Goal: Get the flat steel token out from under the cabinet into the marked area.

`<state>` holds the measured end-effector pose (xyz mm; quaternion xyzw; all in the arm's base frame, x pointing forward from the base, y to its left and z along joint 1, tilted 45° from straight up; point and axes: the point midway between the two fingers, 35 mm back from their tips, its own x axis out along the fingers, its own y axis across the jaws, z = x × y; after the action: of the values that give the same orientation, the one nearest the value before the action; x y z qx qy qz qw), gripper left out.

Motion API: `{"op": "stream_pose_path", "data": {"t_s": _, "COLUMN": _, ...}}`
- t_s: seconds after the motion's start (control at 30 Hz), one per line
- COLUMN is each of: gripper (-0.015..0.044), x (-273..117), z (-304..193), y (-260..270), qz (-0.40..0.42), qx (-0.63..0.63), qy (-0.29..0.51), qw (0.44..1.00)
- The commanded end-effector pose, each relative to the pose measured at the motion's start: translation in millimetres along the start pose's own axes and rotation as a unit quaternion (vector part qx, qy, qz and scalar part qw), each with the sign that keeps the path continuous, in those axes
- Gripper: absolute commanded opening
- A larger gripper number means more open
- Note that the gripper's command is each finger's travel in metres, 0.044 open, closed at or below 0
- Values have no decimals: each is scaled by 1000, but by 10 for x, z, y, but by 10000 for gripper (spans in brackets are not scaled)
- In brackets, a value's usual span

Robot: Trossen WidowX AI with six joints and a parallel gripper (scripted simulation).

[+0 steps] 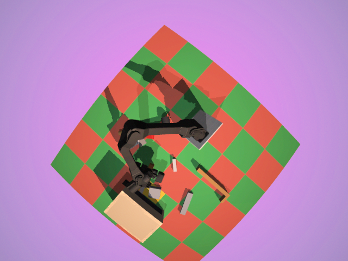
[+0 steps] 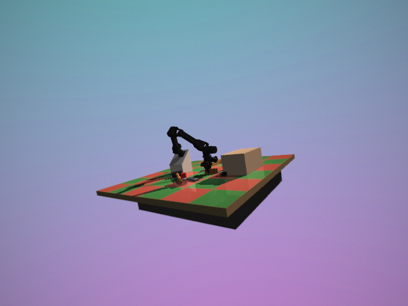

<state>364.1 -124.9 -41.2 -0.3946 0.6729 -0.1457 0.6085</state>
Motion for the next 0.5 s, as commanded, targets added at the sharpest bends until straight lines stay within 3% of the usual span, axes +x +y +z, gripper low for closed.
{"op": "stream_pose_path", "data": {"t_s": 0.0, "gripper": 0, "x": 11, "z": -74, "y": 12, "qz": 3, "qx": -3, "qy": 2, "qw": 1000}}
{"op": "stream_pose_path", "data": {"t_s": 0.47, "gripper": 0, "x": 12, "z": -227, "y": -7, "qz": 3, "qx": -3, "qy": 2, "qw": 1000}}
